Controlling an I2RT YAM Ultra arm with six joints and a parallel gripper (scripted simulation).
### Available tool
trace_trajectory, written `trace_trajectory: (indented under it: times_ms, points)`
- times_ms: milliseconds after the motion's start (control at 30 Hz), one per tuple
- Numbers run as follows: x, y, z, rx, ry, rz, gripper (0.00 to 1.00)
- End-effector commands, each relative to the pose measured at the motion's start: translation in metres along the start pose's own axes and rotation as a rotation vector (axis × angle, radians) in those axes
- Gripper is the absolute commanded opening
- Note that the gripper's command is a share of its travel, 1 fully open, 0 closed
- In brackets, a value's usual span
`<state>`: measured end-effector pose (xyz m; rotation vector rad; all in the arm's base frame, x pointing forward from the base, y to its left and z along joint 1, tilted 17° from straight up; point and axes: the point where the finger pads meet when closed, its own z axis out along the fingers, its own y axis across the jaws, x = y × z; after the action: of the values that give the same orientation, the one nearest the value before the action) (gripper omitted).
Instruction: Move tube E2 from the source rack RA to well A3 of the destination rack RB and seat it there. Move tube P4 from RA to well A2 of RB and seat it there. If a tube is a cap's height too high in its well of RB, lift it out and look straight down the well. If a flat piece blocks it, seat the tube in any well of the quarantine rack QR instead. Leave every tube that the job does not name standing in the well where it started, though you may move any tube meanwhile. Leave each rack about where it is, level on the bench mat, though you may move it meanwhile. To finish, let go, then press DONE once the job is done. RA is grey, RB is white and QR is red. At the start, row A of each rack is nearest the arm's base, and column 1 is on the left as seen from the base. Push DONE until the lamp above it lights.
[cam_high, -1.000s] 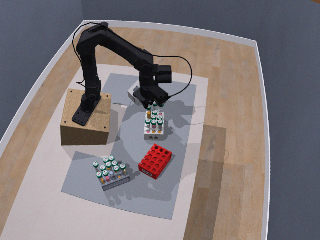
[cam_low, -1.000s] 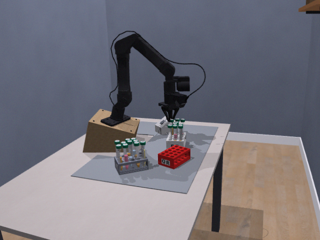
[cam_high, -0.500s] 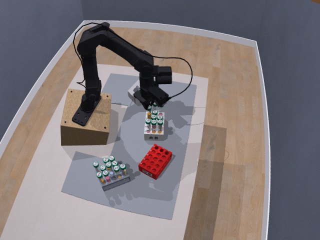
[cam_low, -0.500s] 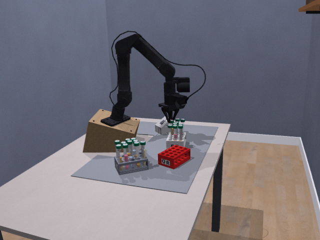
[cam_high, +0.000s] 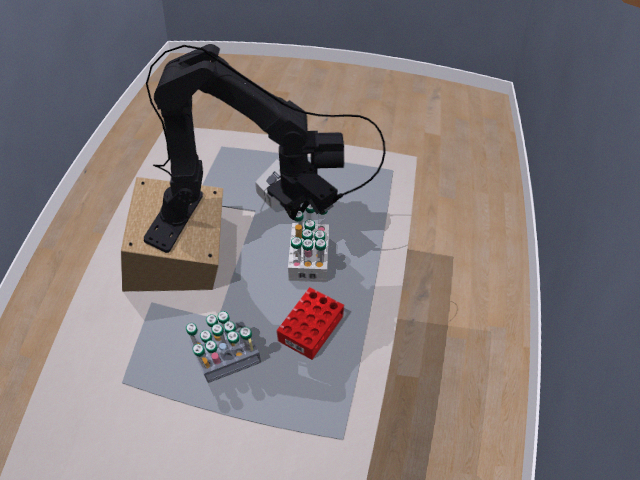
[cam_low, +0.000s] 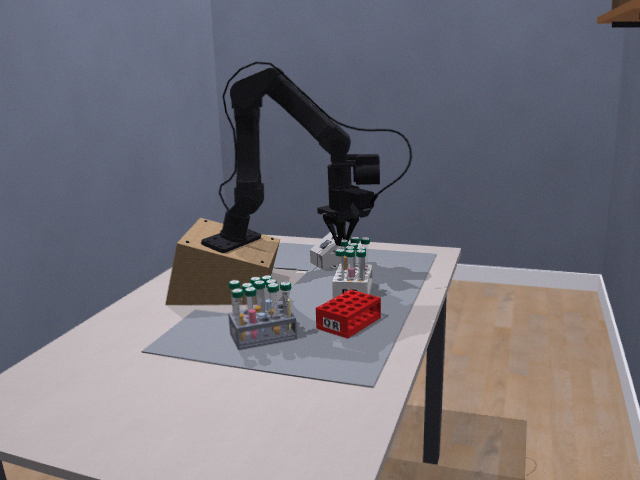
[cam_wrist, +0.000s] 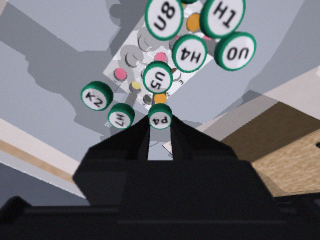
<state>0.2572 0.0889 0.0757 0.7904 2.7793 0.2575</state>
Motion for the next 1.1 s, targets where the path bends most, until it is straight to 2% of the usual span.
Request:
trace_trajectory:
  times_ms: [0,300,333,567,600,900,933,1067]
  points:
    - [0.0062,-0.0052,0.0099,0.026,0.011,-0.006,0.0]
    - [0.0067,-0.0056,0.0102,0.026,0.011,-0.006,0.0]
    - [0.0013,-0.0007,0.0017,0.002,-0.001,-0.001,0.0]
    - [0.0013,-0.0007,0.0017,0.002,-0.001,-0.001,0.0]
    - [0.0013,-0.0007,0.0017,0.002,-0.001,-0.001,0.24]
    - [0.0013,-0.0007,0.0017,0.002,-0.001,-0.001,0.24]
    - [0.0013,-0.0007,0.0017,0.002,-0.001,-0.001,0.3]
    - [0.0013,-0.0007,0.0017,0.002,-0.001,-0.001,0.3]
